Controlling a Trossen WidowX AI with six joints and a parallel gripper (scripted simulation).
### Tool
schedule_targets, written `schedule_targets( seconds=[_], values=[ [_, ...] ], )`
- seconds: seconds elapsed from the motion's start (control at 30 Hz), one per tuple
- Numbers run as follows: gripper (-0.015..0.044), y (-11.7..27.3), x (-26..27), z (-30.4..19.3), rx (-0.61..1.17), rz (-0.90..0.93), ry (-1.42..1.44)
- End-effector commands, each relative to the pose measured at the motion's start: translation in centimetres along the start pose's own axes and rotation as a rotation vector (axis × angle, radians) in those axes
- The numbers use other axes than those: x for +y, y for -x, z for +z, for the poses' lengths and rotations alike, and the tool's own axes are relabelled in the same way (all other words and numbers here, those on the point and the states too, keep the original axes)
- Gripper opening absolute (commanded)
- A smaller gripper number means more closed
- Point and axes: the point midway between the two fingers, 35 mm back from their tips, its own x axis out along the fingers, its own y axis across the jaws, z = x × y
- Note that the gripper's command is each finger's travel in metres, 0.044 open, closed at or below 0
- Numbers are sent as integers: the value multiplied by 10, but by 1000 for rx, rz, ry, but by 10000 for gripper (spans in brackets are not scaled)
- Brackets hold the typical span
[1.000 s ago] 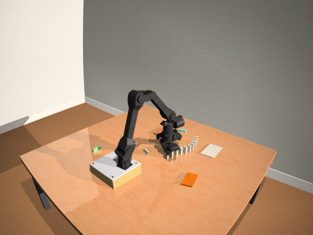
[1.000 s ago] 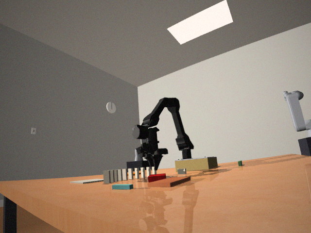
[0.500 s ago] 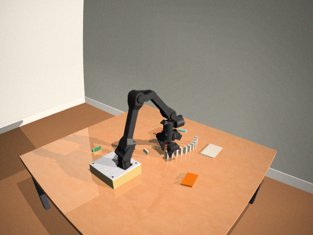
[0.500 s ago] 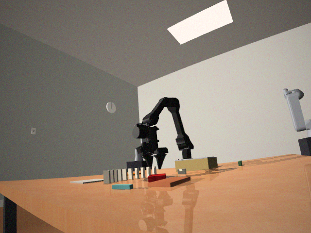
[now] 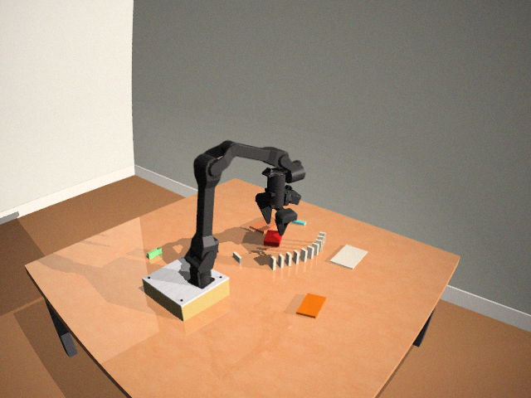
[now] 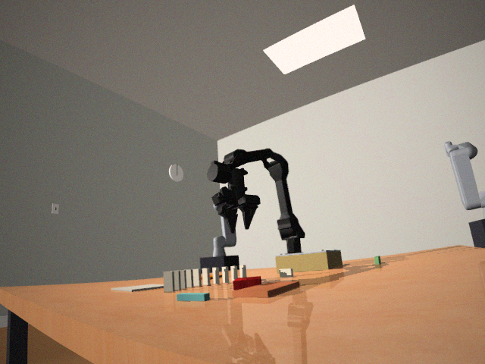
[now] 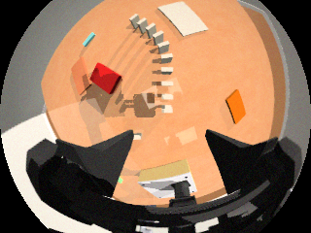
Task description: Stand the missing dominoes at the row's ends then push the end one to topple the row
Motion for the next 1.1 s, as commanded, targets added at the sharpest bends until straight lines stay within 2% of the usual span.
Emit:
schedule_targets(
  seconds=[0.0,0.2,0.47,0.97,1.07],
  values=[
    [440,-5,17,-10,10,0,200],
    [440,-43,82,-55,9,11,1042],
    [440,-68,116,-98,7,21,1648],
    [440,-70,118,-100,7,21,1682],
    [440,-86,119,-99,7,21,1682]
  ],
)
